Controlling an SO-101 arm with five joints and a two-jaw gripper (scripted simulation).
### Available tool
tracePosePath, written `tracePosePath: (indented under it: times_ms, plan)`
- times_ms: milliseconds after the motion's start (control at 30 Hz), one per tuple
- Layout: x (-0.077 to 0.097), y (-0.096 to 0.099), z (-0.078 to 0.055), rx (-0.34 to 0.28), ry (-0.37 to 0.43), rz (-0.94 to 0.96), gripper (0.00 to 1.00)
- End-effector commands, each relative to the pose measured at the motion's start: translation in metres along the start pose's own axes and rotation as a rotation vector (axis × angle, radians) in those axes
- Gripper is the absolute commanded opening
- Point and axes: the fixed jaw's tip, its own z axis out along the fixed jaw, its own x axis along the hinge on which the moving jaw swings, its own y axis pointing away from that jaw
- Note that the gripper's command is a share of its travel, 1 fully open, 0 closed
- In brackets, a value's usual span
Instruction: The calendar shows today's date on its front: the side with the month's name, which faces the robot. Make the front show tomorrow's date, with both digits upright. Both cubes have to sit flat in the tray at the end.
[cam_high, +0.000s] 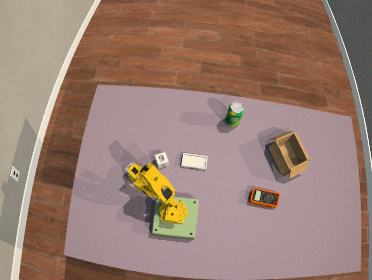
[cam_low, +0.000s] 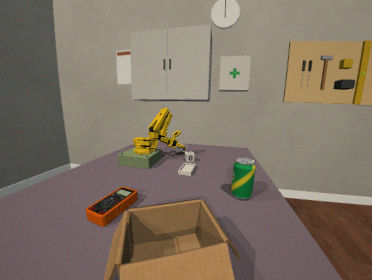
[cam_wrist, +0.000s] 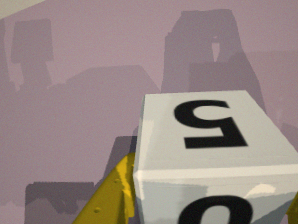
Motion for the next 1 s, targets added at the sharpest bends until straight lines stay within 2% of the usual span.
tracePosePath:
  times_ms: [0, 867, 967]
  plan:
    - [-0.0001, -0.0013, 0.0021, 0.005, -0.018, -0.004, 0.0]
    - [0.008, -0.0014, 0.0047, 0.005, -0.008, -0.004, 0.0]
    - [0.008, -0.0014, 0.0047, 0.005, -0.008, -0.004, 0.03]
